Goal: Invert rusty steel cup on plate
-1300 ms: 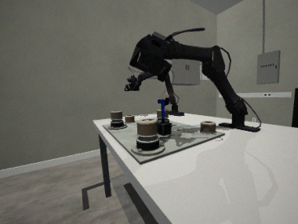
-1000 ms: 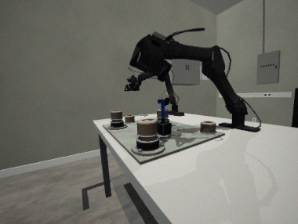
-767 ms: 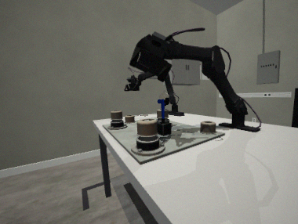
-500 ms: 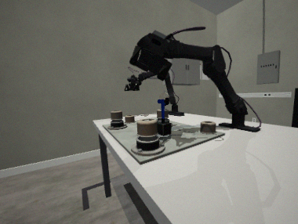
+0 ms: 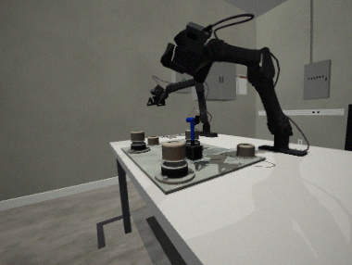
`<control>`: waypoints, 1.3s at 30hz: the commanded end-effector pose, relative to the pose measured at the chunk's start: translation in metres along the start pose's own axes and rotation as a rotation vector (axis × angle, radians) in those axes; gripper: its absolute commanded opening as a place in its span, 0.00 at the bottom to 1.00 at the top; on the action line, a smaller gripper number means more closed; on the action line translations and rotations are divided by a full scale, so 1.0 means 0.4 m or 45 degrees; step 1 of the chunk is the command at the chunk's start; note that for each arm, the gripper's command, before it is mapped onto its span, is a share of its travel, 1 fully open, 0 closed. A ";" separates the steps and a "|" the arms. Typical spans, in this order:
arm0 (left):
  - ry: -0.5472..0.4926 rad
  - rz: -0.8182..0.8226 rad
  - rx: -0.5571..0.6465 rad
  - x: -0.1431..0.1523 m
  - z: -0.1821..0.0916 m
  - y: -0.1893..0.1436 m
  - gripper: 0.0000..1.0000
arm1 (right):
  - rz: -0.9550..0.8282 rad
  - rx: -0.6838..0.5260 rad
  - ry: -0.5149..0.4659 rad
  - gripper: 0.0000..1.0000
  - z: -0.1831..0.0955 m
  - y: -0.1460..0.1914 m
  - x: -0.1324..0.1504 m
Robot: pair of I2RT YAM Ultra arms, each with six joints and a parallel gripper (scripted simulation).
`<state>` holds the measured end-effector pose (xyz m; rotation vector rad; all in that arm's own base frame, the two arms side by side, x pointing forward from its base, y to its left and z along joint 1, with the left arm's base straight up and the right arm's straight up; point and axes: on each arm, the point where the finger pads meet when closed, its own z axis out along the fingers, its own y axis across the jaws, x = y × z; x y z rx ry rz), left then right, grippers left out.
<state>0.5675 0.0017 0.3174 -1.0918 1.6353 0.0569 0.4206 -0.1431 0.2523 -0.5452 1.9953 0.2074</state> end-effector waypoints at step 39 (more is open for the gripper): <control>-0.134 0.533 0.690 -0.241 -0.313 0.104 1.00 | 0.066 0.484 -0.304 1.00 -0.039 0.228 -0.320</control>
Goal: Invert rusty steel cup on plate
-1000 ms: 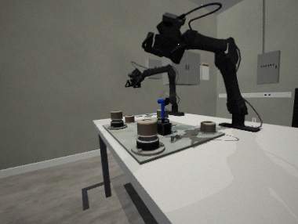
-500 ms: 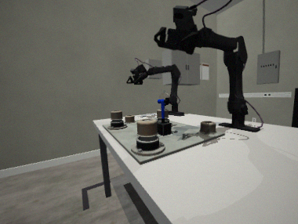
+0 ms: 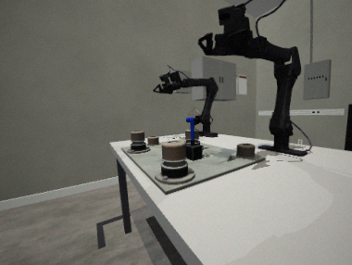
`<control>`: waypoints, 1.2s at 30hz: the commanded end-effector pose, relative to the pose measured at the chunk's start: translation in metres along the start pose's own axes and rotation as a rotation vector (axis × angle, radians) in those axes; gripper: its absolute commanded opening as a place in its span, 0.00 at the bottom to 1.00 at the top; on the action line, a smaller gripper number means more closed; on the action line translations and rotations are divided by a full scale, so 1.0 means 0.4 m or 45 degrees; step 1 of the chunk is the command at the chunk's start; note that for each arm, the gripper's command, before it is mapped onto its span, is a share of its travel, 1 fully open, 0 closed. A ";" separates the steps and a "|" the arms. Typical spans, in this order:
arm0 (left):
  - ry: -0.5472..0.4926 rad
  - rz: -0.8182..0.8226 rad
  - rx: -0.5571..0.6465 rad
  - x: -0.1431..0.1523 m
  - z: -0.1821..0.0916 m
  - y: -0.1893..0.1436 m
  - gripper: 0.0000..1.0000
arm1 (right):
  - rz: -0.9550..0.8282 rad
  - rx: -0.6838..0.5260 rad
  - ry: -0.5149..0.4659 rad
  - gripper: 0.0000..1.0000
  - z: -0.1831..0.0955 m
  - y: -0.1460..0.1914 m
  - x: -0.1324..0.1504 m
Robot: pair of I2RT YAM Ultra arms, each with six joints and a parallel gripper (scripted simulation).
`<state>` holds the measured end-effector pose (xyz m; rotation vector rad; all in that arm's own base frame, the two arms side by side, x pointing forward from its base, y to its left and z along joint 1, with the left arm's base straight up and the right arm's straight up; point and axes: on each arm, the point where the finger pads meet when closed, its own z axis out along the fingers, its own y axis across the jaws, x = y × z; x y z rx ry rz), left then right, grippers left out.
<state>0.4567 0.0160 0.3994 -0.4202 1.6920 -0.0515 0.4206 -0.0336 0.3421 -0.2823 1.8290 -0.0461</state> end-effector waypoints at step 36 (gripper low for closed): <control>-0.224 0.359 0.303 -0.031 -0.213 -0.009 1.00 | 0.238 0.194 -0.400 1.00 -0.163 0.060 -0.199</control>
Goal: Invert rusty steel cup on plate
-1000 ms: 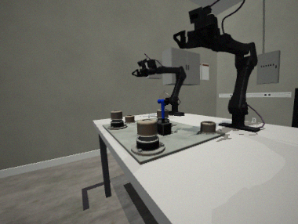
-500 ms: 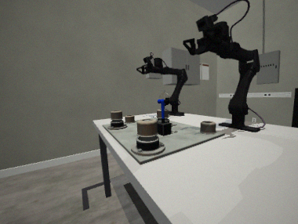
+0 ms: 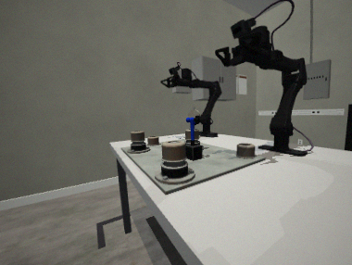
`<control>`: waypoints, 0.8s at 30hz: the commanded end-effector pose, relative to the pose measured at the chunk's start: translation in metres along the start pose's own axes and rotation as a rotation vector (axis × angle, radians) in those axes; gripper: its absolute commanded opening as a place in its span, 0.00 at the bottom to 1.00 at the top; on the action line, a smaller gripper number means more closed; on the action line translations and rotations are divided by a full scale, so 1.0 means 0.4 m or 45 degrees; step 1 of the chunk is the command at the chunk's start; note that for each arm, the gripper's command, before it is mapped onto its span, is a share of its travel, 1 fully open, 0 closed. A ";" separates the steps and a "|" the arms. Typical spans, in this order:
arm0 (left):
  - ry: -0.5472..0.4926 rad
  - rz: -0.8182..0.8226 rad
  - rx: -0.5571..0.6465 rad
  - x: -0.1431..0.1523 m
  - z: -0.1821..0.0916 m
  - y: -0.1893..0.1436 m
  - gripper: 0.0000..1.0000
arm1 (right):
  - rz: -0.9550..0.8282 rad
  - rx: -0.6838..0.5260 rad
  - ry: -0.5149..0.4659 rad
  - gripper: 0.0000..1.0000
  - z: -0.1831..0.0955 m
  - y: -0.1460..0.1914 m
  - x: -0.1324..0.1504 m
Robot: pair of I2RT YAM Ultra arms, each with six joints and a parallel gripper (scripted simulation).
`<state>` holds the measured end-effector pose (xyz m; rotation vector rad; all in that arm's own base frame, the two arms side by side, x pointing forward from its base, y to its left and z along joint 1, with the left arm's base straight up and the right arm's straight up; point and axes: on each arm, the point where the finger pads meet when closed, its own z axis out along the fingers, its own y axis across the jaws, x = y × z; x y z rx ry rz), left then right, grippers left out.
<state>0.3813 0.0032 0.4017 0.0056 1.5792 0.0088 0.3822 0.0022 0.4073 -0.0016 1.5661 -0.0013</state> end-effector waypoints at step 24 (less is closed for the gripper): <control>-0.062 -0.031 0.023 -0.070 -0.014 -0.019 1.00 | 0.005 -0.045 0.044 1.00 0.077 0.033 0.011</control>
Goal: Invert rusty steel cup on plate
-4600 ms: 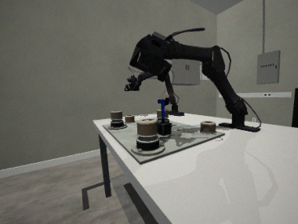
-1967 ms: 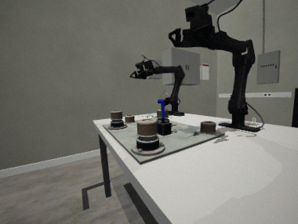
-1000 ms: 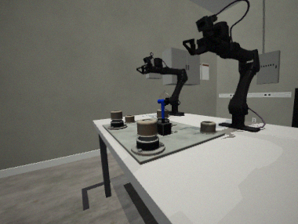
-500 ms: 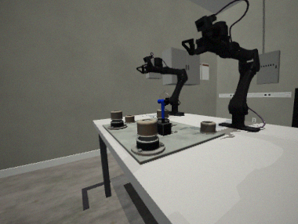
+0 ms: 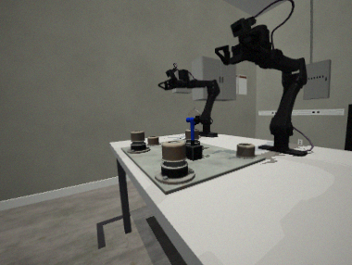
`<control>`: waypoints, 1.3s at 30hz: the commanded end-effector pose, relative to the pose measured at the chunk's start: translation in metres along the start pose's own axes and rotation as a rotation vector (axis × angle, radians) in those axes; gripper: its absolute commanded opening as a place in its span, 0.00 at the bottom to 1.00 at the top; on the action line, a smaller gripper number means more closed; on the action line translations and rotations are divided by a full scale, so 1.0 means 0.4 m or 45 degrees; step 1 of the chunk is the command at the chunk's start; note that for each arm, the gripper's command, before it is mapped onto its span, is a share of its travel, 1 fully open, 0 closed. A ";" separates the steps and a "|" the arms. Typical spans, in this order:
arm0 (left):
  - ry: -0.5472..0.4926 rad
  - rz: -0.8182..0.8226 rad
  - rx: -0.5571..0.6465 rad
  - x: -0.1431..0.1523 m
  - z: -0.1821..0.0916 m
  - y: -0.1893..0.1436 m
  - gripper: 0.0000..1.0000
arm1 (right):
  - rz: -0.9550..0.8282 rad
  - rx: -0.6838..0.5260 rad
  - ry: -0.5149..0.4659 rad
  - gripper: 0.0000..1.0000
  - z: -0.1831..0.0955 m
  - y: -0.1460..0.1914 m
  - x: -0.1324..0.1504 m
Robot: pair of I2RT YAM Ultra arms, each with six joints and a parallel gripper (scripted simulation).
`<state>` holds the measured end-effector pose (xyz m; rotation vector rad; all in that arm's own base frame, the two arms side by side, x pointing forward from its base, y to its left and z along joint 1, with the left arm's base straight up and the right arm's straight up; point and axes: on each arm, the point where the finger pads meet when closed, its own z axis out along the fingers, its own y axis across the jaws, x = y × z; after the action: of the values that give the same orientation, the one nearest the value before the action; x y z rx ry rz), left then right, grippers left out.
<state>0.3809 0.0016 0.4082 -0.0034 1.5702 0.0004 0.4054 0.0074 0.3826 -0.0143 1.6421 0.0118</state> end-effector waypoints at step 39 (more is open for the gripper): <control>-0.056 -0.017 0.024 -0.059 -0.014 -0.016 1.00 | -0.048 -0.239 0.349 1.00 0.438 0.269 0.357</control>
<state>0.3810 0.0016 0.4082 -0.0035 1.5702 0.0002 0.5570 0.1043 0.2259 -0.1790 1.9270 0.1233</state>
